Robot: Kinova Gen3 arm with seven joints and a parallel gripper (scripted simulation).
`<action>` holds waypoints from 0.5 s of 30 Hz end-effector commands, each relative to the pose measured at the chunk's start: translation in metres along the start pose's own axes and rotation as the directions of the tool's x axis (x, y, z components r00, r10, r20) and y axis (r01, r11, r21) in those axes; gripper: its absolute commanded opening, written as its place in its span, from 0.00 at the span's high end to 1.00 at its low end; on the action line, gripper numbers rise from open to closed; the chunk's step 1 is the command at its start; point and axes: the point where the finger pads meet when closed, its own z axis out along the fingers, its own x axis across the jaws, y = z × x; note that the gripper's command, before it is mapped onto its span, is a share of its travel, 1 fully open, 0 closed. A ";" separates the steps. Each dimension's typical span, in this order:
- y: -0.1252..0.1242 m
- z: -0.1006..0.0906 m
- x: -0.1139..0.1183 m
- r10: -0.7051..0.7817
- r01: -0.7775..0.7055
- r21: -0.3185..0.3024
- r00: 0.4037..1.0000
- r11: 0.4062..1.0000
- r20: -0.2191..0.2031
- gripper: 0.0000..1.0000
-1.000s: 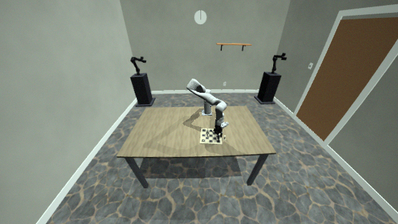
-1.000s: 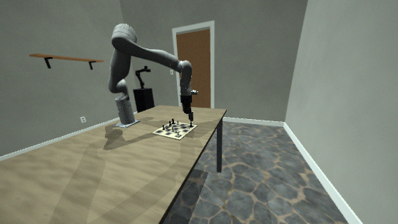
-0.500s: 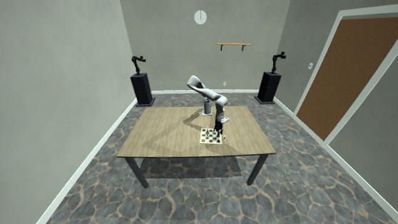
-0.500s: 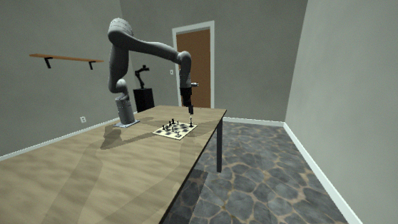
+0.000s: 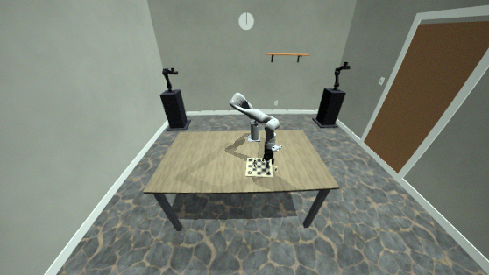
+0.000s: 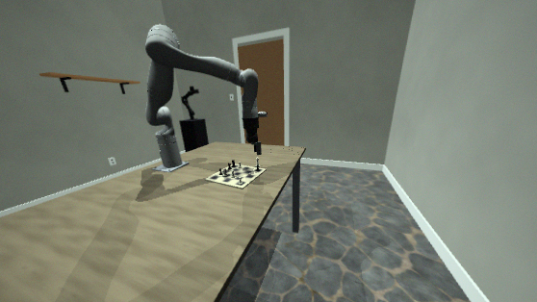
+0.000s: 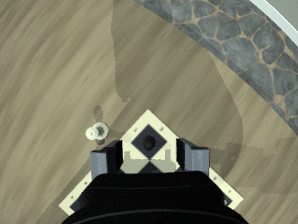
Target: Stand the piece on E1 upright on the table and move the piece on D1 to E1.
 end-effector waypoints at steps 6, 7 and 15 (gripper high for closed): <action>0.002 -0.003 0.000 -0.008 0.008 -0.003 1.000 1.000 0.000 0.00; 0.002 -0.003 0.000 -0.008 0.008 -0.003 1.000 1.000 0.000 0.00; 0.001 -0.020 -0.002 -0.009 0.009 -0.001 1.000 1.000 0.005 0.00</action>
